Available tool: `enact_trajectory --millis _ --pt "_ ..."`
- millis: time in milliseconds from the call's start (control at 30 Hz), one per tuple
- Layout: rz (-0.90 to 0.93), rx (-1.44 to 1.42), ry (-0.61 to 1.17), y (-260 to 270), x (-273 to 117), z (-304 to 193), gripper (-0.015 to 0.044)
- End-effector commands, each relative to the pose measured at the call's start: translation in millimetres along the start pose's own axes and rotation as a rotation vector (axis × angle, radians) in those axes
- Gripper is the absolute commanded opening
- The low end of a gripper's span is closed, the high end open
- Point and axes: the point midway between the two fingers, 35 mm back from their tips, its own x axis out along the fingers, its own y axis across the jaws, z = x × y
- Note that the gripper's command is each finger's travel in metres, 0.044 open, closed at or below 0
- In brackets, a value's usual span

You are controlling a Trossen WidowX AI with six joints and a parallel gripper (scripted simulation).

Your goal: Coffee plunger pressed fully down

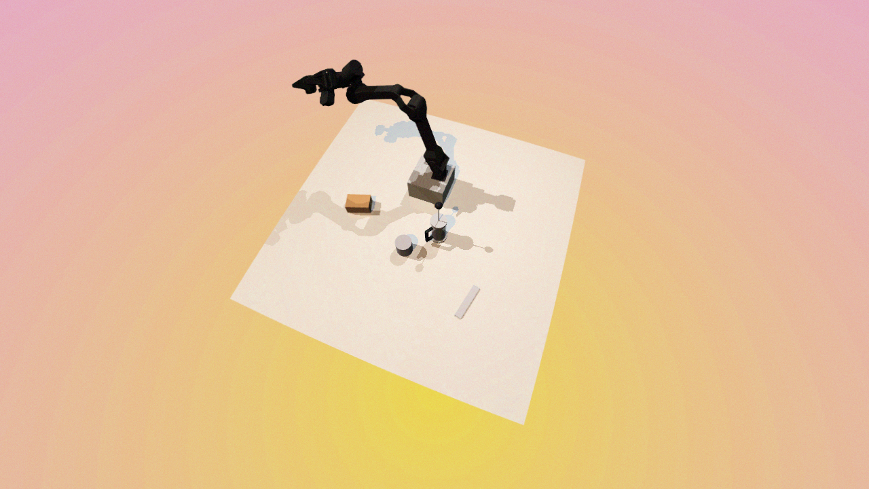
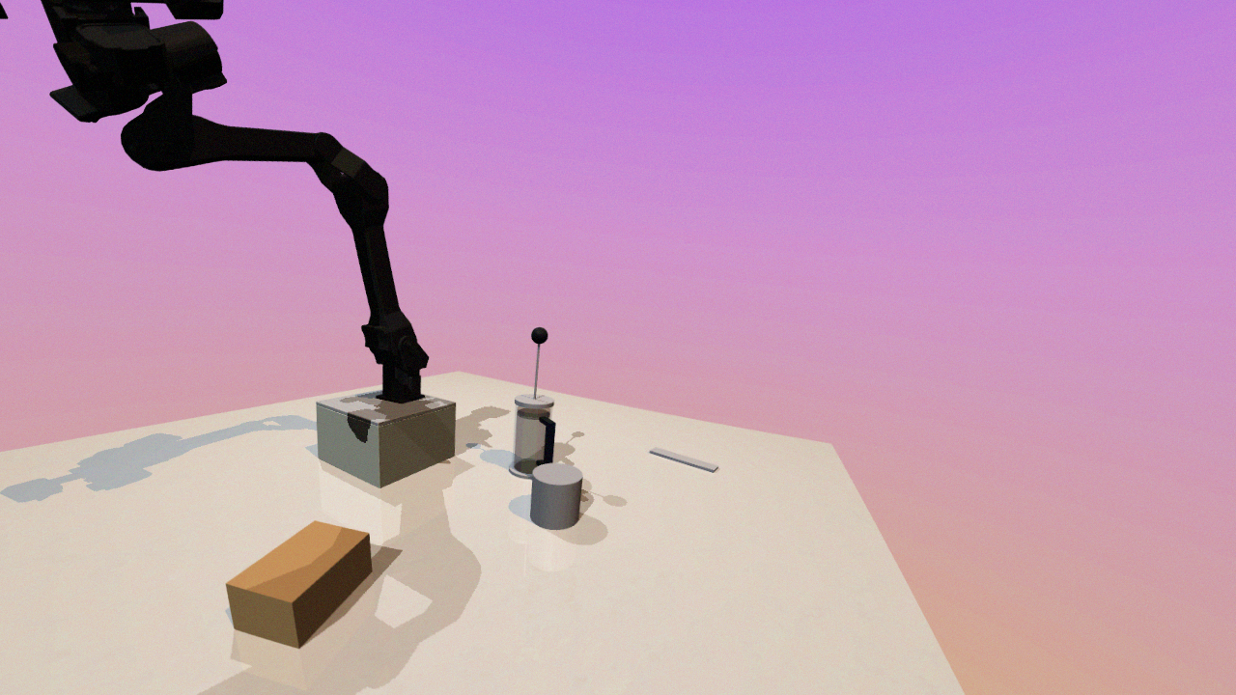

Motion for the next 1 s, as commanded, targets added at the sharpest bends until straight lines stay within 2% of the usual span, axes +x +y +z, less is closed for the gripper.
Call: enact_trajectory --millis 0,233,400,533,733,967 --pt "-0.002 0.014 -0.001 -2 2 1 0.0426" --pt "-0.035 0.327 -0.017 -52 41 31 0.0440" --pt "-0.029 0.762 -0.085 -116 77 81 0.0440" --pt "0.022 1.106 -0.173 -172 87 128 0.0440" --pt "0.184 1.577 -0.326 -253 67 200 0.0440" --pt "0.511 1.984 -0.491 -327 -5 274 0.0440"
